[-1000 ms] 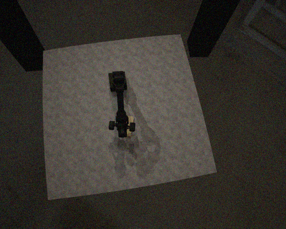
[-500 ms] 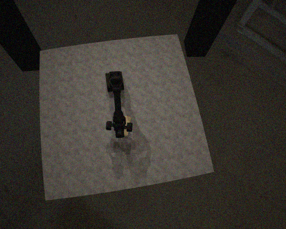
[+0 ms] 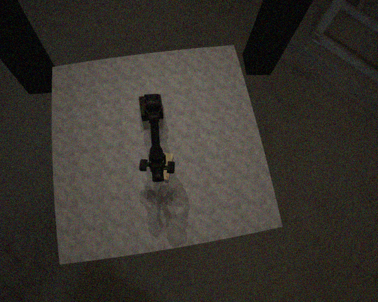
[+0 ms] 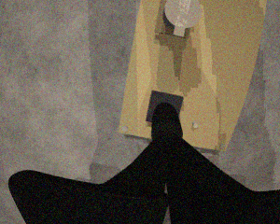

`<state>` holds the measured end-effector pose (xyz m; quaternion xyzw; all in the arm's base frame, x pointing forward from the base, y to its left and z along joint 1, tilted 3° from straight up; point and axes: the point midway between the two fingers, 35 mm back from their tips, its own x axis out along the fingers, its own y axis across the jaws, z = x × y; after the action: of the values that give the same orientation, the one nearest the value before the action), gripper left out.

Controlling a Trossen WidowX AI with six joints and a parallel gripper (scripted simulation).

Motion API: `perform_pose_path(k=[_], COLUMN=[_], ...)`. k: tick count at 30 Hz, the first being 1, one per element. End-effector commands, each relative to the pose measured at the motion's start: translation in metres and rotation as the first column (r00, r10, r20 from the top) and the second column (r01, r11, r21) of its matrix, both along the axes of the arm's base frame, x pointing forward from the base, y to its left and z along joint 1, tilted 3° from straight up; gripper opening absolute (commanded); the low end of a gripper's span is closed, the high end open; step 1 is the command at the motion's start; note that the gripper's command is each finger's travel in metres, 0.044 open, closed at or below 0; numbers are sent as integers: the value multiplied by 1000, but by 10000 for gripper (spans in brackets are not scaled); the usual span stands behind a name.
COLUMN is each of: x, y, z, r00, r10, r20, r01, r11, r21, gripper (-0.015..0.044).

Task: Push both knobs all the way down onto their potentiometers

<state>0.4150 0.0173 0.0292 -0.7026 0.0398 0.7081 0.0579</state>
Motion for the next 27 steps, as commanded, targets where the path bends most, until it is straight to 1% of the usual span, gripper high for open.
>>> perform_pose_path(k=[1,2,10,12,18,25,27], x=[1,0,-1,-15,-80,-163,-179], y=[0,0,0,2,8,10,10], z=[7,1,2,8,27,28,26], r00=[1000,1000,1000,1000,1000,1000,1000], r10=[3,0,0,0,2,3,3], r20=[7,1,1,0,-3,-7,-8], r01=[-3,0,0,0,-2,-3,-3], r11=[1000,1000,1000,1000,1000,1000,1000], r21=[4,0,0,1,2,4,5], gripper=[0,26,236,289,440,440,440])
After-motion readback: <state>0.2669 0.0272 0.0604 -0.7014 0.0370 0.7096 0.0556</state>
